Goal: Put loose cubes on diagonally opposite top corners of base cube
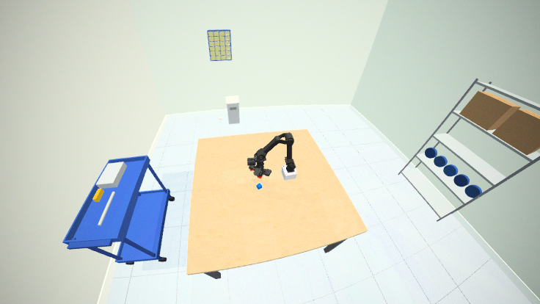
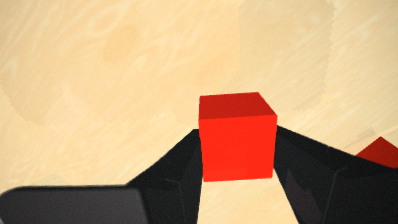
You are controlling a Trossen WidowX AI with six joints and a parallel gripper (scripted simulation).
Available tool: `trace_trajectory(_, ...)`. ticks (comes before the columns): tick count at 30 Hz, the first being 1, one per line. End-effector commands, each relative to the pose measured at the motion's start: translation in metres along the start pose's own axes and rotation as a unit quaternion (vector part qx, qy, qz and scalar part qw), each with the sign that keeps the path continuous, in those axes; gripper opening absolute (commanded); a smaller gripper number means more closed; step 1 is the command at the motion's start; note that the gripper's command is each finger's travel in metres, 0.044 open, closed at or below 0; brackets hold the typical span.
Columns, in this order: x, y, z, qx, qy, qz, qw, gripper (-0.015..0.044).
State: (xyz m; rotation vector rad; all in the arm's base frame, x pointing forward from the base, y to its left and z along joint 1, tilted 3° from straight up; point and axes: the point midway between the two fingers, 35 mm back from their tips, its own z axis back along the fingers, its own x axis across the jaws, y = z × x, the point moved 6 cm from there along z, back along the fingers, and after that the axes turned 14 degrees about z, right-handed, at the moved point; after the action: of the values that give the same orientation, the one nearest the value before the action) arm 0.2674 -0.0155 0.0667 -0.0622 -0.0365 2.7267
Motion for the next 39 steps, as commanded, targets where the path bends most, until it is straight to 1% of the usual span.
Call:
trace_trajectory(1,-0.005,-0.002,0.015,-0.005,0.006,0.001,1.000,0.0105)
trace_trajectory(26,-0.001,0.001,0.093,-0.005,0.006,0.001,1.000,0.0105)
trace_trajectory(31,-0.001,-0.001,0.094,-0.005,0.006,0.004,1.000,0.0105)
trace_trajectory(39,-0.001,-0.023,0.087,-0.005,0.006,0.036,0.999,0.0105)
